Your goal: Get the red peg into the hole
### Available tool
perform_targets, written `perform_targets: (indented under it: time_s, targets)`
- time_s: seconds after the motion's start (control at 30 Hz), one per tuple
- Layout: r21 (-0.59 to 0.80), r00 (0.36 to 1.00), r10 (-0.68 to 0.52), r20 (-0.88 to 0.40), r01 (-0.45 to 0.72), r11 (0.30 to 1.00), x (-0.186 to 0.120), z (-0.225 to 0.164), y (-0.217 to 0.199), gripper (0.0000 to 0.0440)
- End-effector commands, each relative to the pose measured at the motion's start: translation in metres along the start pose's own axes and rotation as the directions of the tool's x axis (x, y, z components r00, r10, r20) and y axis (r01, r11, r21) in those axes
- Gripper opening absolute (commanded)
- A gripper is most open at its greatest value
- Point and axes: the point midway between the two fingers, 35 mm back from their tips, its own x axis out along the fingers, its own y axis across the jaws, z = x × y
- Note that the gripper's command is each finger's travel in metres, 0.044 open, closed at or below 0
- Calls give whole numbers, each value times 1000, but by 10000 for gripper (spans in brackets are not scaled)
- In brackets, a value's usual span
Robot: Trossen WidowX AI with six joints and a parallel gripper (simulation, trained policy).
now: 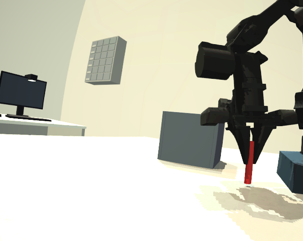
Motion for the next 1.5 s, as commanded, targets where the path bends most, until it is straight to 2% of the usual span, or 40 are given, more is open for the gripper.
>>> perform_targets:
  time_s: [0.0, 0.67, 1.13, 1.47]
  targets:
    - [13, 999, 41, -19, -40, 999, -11, -2, 6, 0]
    - [-13, 975, 221, -33, -222, 975, -86, 10, 28, 0]
    - [-16, 951, 305, 60, -305, 952, -145, 47, 34, 0]
    - [24, 944, 300, 140, -306, 952, -166, 84, 33, 0]
